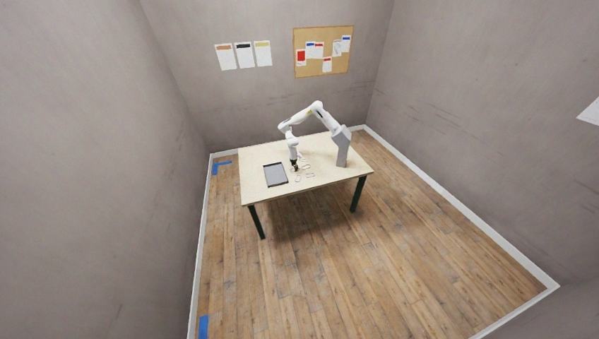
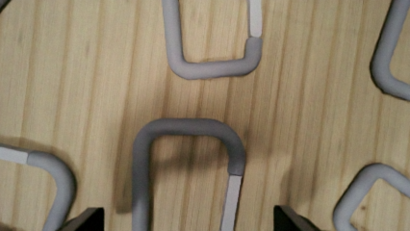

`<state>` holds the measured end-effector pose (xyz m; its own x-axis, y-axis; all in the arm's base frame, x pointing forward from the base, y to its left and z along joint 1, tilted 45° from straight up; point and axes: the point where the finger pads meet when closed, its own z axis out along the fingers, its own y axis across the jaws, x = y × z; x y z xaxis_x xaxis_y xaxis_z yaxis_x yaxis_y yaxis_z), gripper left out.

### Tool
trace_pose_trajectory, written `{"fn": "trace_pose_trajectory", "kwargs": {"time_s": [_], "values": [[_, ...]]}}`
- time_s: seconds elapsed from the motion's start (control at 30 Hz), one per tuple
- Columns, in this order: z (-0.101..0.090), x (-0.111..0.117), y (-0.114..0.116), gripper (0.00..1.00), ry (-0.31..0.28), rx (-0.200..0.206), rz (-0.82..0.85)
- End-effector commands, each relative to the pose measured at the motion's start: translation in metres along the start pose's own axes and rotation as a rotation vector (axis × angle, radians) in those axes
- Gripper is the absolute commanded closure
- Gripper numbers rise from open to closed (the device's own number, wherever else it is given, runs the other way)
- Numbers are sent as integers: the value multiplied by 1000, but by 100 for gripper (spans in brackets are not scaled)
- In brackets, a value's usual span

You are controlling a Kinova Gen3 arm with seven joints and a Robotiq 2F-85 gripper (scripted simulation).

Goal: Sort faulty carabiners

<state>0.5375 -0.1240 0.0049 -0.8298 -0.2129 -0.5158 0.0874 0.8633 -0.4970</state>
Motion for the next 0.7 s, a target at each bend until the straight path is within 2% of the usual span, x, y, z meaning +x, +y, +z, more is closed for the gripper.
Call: {"fn": "trace_pose_trajectory", "kwargs": {"time_s": [0.0, 0.67], "values": [[8, 4, -1, 0, 13, 1, 9], [12, 3, -1, 0, 12, 1, 10]]}}
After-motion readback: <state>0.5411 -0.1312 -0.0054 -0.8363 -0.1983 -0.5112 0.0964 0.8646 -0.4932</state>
